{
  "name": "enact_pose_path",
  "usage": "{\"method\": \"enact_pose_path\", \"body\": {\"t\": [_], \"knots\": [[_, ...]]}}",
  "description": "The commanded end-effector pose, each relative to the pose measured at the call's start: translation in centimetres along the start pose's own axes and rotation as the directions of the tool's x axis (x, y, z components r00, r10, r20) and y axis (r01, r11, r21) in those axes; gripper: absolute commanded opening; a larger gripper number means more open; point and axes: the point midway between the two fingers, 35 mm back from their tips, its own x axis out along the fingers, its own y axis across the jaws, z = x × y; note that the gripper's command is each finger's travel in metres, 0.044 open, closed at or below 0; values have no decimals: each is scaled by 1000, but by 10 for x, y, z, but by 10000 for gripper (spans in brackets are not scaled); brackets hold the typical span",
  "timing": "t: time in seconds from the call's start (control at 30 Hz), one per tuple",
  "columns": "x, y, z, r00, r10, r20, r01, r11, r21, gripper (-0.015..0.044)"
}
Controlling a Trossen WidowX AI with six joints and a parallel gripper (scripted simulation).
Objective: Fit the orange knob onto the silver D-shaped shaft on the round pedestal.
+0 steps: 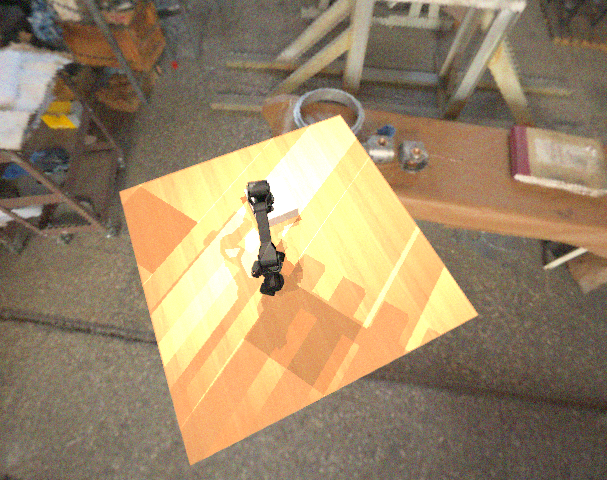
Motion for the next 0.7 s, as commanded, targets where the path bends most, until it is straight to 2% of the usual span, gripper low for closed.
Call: {"method": "enact_pose_path", "body": {"t": [0.0,0.27,0.57,0.67], "knots": [[0,0,0,1000,0,0,0,1000,-3,236],[0,0,0,1000,0,0,0,1000,-3,440],[-3,0,0,1000,0,0,0,1000,-3,440],[-39,4,-1,1000,0,0,0,1000,-2,440]]}}
